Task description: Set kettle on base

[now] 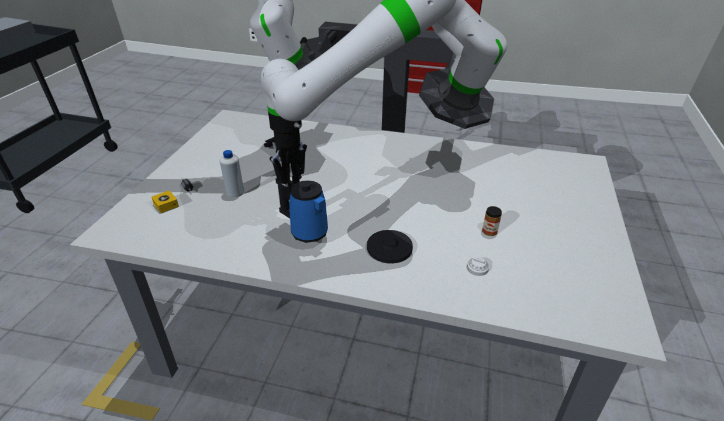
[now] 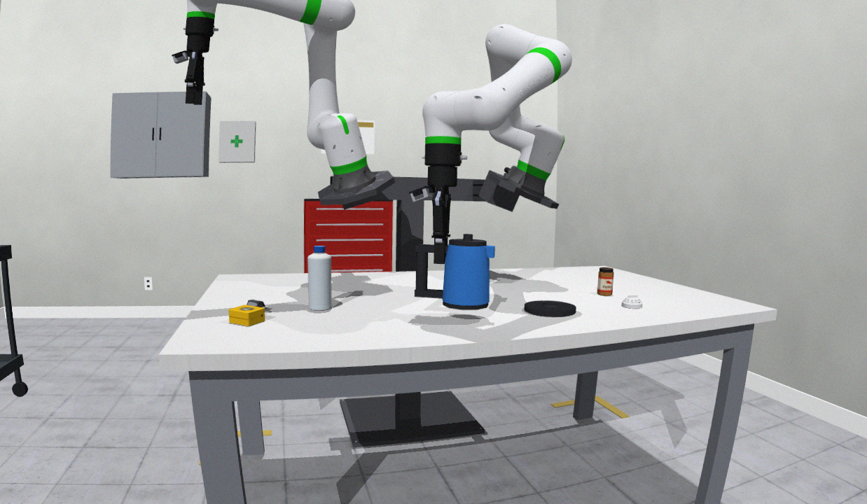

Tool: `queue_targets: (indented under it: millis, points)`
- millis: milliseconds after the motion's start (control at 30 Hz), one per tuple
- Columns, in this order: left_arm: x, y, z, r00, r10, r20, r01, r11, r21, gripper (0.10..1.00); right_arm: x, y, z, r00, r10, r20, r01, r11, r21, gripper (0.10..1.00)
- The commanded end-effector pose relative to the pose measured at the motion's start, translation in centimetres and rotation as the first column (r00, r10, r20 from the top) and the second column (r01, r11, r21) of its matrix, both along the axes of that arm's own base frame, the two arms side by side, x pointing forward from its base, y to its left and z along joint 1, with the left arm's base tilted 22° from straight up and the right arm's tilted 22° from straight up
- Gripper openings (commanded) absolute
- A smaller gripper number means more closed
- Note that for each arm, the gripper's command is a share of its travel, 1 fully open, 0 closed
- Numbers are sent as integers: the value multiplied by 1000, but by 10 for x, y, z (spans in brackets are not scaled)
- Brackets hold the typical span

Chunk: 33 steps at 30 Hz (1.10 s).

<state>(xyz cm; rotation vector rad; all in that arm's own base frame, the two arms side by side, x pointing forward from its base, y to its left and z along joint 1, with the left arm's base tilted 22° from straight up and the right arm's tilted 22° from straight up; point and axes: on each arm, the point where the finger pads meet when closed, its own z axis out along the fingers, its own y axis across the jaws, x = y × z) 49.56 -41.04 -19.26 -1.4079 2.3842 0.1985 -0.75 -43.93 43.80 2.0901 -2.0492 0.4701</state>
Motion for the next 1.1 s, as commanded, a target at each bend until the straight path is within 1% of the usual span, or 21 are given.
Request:
queue_targets:
  millis: [0, 300, 1067]
  points:
    - [0, -2, 3, 1000, 0, 1, 0, 1000, -2, 99, 0, 0, 1, 1000, -1, 0, 1, 1000, -2, 1000]
    - [-2, -4, 9, 1000, 0, 1, 0, 1000, -2, 99, 0, 0, 1, 1000, -1, 0, 1, 1000, -2, 1000]
    - [-2, -4, 10, 1000, 0, 1, 0, 1000, -2, 99, 0, 0, 1, 1000, -1, 0, 1, 1000, -2, 1000]
